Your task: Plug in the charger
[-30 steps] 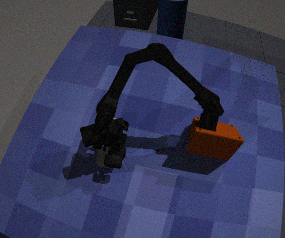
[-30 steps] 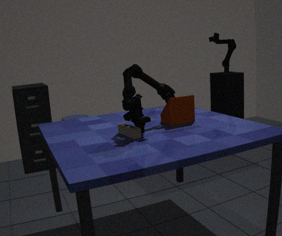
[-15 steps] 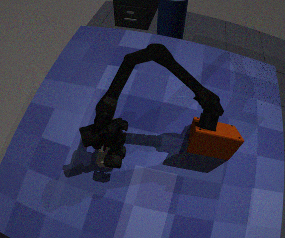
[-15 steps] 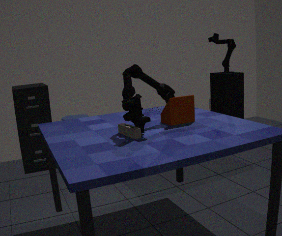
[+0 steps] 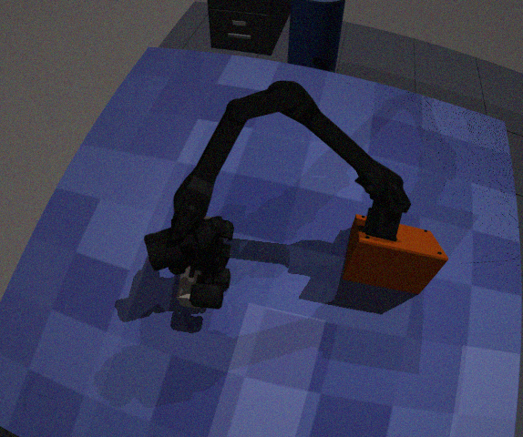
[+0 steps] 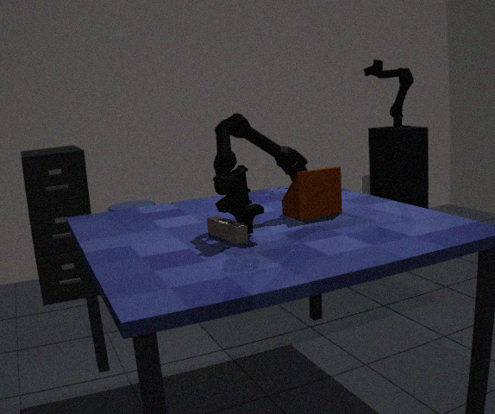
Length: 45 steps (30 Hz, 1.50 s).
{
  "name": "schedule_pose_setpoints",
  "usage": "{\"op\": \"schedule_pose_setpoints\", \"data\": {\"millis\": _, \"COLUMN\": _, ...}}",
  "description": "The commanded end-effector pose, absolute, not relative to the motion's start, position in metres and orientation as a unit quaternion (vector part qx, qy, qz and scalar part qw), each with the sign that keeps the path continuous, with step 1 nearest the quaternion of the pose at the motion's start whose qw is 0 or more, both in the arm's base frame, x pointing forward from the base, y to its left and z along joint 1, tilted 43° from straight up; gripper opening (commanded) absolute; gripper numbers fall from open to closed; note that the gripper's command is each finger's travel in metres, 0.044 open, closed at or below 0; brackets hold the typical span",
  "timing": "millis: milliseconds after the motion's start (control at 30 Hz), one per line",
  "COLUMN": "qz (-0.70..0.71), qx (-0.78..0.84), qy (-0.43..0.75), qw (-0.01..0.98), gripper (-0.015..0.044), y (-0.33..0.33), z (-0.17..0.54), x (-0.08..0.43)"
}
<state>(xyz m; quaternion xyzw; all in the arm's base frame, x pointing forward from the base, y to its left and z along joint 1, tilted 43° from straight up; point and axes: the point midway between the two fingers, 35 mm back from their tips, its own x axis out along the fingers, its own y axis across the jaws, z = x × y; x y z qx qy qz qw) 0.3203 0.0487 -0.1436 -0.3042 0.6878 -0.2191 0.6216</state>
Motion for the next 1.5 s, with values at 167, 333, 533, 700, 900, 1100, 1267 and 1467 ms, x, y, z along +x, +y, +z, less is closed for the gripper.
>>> {"op": "schedule_pose_setpoints", "data": {"millis": 167, "qz": -0.219, "qx": -0.300, "qy": 0.681, "qw": 0.631, "gripper": 0.0000, "y": 0.0504, "z": -0.1440, "x": 0.3323}}
{"op": "schedule_pose_setpoints", "data": {"millis": 333, "qz": -0.219, "qx": -0.300, "qy": 0.681, "qw": 0.631, "gripper": 0.0000, "y": 0.0505, "z": -0.1442, "x": 0.3343}}
{"op": "schedule_pose_setpoints", "data": {"millis": 533, "qz": -0.219, "qx": -0.300, "qy": 0.681, "qw": 0.631, "gripper": 0.0000, "y": 0.0506, "z": -0.1445, "x": 0.3367}}
{"op": "schedule_pose_setpoints", "data": {"millis": 700, "qz": -0.219, "qx": -0.300, "qy": 0.681, "qw": 0.631, "gripper": 0.0000, "y": 0.0506, "z": -0.1447, "x": 0.3383}}
{"op": "schedule_pose_setpoints", "data": {"millis": 900, "qz": -0.219, "qx": -0.300, "qy": 0.681, "qw": 0.631, "gripper": 0.0000, "y": 0.0505, "z": -0.1448, "x": 0.3378}}
{"op": "schedule_pose_setpoints", "data": {"millis": 1100, "qz": -0.219, "qx": -0.300, "qy": 0.681, "qw": 0.631, "gripper": 0.0000, "y": 0.0503, "z": -0.1448, "x": 0.3371}}
{"op": "schedule_pose_setpoints", "data": {"millis": 1267, "qz": -0.219, "qx": -0.300, "qy": 0.681, "qw": 0.631, "gripper": 0.0000, "y": 0.0501, "z": -0.1448, "x": 0.3364}}
{"op": "schedule_pose_setpoints", "data": {"millis": 1467, "qz": -0.219, "qx": -0.300, "qy": 0.681, "qw": 0.631, "gripper": 0.0000, "y": 0.0500, "z": -0.1448, "x": 0.3357}}
